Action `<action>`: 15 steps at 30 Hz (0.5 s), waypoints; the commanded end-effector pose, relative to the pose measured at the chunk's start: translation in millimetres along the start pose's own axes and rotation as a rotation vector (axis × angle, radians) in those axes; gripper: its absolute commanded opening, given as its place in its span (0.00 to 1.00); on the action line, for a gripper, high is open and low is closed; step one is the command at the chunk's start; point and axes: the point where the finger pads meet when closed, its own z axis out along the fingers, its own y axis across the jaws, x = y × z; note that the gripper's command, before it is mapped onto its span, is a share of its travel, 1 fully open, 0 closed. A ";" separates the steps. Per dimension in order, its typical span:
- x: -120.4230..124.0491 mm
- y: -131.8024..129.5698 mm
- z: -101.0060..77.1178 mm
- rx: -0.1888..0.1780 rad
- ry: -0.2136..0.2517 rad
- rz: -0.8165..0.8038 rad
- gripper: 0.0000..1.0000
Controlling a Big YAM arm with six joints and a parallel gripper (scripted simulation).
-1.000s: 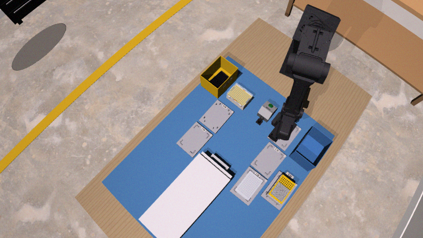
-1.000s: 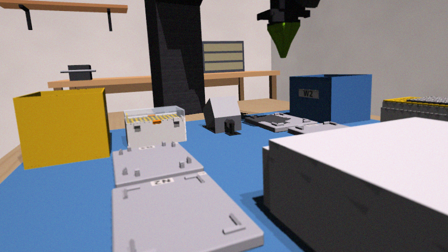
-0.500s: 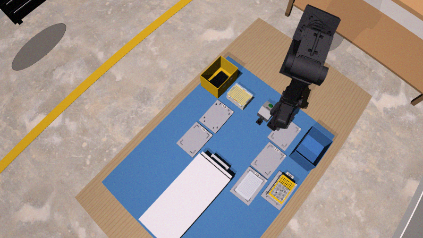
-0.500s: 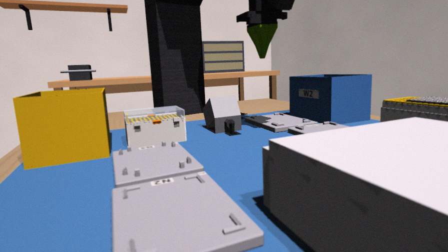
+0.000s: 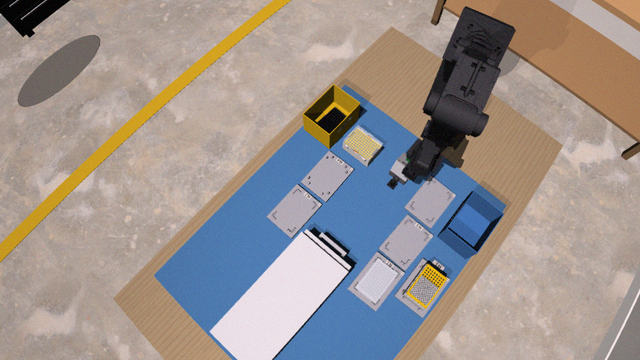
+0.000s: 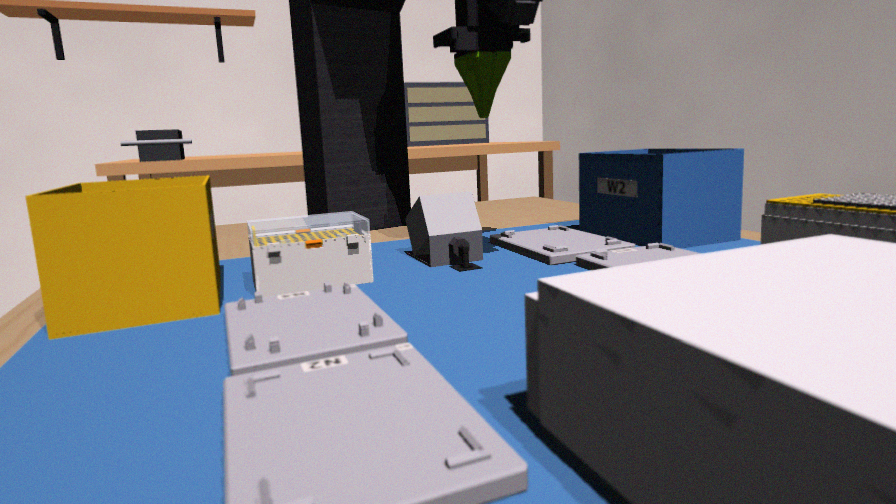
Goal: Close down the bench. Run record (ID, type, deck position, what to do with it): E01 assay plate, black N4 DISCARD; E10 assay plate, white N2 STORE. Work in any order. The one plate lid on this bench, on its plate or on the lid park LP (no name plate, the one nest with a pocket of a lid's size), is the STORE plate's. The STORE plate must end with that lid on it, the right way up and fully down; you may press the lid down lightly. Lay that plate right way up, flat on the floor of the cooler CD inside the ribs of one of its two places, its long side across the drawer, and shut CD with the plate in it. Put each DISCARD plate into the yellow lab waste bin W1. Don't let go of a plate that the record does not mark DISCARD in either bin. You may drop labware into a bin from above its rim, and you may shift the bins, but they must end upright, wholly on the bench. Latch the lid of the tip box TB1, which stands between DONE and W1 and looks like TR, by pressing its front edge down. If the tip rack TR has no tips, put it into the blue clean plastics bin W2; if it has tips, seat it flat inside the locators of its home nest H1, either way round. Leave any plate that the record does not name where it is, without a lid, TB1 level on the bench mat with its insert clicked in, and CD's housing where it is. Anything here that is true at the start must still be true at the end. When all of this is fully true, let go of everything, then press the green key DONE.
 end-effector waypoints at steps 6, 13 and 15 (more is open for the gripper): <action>41.2 -29.1 -7.5 0.016 0.024 -0.012 0.00; 57.3 -42.3 -10.1 0.016 0.027 -0.010 0.00; 63.6 -47.5 -11.2 0.016 0.029 -0.010 0.00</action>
